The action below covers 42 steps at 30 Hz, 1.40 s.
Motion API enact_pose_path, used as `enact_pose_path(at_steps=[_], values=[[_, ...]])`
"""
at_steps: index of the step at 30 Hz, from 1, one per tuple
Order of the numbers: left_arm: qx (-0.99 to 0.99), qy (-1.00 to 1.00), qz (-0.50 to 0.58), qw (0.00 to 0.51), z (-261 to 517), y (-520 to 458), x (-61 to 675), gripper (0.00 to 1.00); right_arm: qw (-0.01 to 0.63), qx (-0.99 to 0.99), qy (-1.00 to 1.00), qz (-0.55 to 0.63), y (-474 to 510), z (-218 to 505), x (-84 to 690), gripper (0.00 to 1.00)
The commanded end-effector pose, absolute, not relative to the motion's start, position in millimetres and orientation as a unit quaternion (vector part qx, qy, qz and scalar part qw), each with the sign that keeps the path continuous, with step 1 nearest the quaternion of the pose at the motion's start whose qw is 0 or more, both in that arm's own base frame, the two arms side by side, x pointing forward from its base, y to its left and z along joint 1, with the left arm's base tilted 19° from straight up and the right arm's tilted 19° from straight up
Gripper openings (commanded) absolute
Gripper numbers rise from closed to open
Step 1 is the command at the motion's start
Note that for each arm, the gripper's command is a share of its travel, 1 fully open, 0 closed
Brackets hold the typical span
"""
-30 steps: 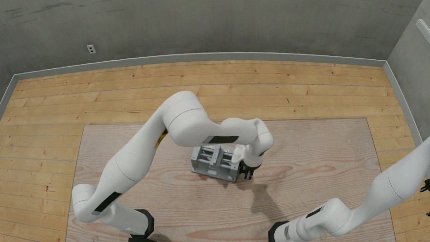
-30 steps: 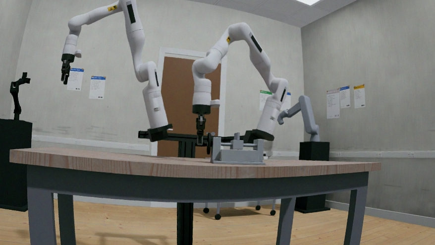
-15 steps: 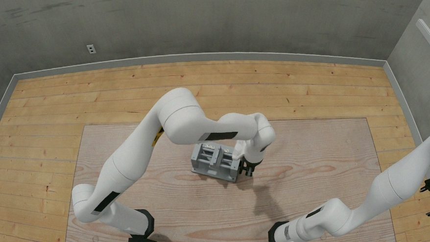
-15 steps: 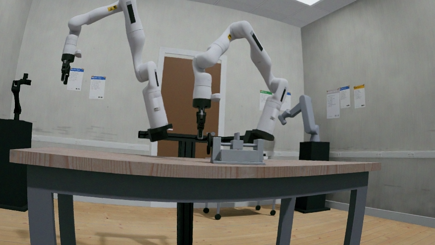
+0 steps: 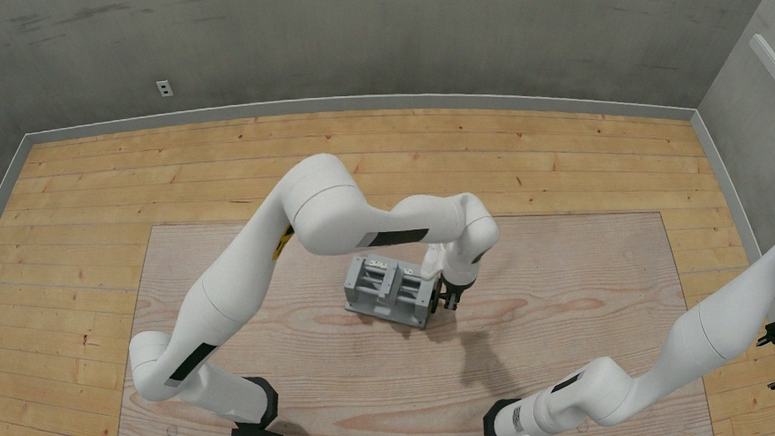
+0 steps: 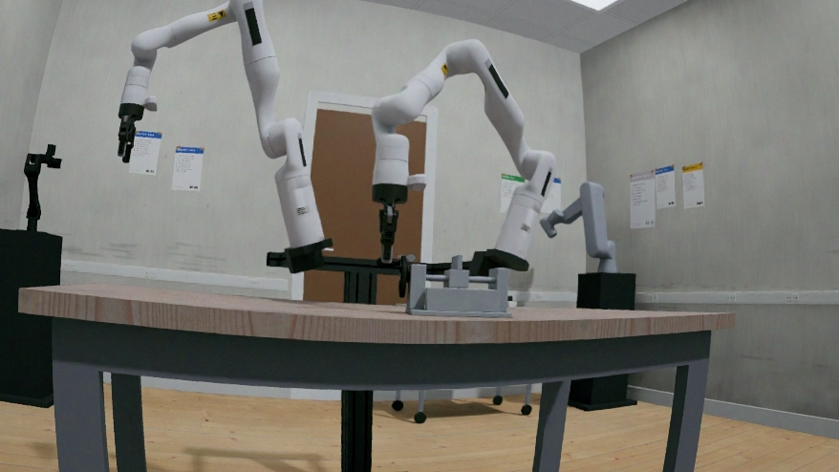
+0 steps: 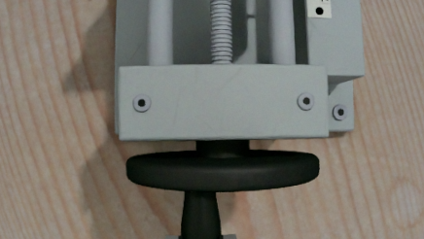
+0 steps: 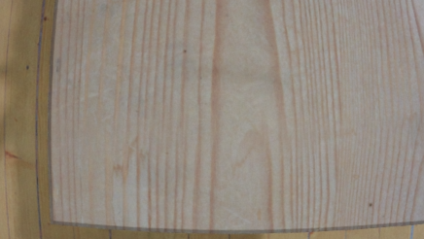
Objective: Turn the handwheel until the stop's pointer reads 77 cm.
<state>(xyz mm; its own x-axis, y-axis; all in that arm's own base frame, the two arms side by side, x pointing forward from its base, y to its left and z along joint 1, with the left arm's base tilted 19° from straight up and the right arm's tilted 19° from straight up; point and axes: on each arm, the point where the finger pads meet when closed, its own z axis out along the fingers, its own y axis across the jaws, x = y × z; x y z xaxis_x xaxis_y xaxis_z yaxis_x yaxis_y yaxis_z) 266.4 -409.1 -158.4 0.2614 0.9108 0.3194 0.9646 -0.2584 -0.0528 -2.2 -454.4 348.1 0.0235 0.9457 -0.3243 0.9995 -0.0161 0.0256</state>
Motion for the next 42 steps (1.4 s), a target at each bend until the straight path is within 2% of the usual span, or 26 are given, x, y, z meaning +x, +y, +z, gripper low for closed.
enact_pose_path(at_steps=[1,42], values=[[-0.787,-0.595,-0.113,0.117,-154,-413,275,0.160,0.121,0.701,0.695,-0.109,-453,348,-4,1.000],[-0.787,-0.595,-0.114,0.118,-170,-415,301,0.160,0.121,0.701,0.695,-0.109,-453,348,-4,1.000]])
